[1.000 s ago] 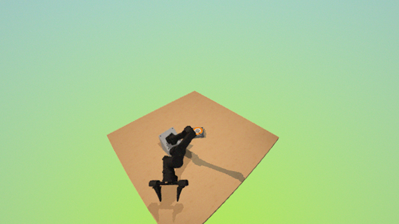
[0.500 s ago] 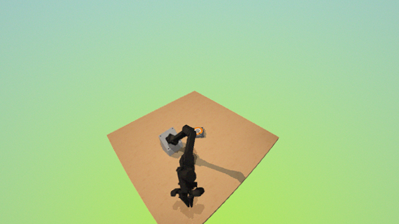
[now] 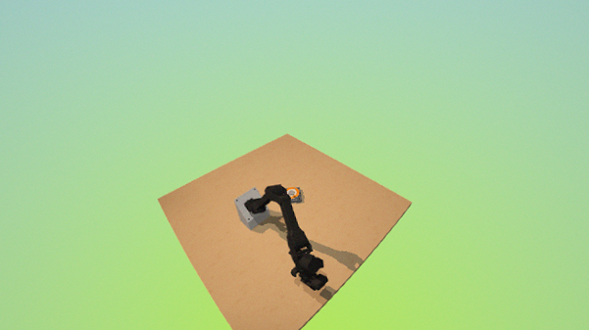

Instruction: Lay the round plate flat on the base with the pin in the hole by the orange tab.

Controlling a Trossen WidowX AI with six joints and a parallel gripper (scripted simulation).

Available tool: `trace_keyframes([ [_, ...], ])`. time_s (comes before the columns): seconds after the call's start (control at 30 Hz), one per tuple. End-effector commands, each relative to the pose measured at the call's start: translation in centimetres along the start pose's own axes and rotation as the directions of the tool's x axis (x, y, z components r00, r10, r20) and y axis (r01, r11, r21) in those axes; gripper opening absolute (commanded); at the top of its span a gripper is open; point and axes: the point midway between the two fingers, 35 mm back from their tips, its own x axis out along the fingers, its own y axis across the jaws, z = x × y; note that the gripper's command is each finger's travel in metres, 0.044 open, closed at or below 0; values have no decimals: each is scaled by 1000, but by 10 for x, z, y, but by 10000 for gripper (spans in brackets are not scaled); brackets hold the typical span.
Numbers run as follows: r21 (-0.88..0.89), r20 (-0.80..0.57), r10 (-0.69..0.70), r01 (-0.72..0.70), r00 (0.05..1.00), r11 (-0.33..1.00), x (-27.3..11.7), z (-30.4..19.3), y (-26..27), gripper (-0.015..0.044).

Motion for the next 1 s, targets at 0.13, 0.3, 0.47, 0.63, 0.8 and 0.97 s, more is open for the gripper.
trace_keyframes([
  [0.13, 213, 155, 116, -147, 981, 966, 14, 92, 34, 0],
  [0.3, 334, 258, 216, -297, 942, 895, 12, 168, 64, 0],
  [0.47, 375, 321, 292, -404, 901, 834, 1, 221, 89, 0],
  [0.63, 394, 372, 371, -507, 851, 767, -20, 274, 118, 0],
  [0.8, 376, 397, 496, -629, 773, 680, -55, 335, 169, 0],
  [0.97, 342, 363, 599, -700, 713, 627, -87, 370, 221, 0],
])
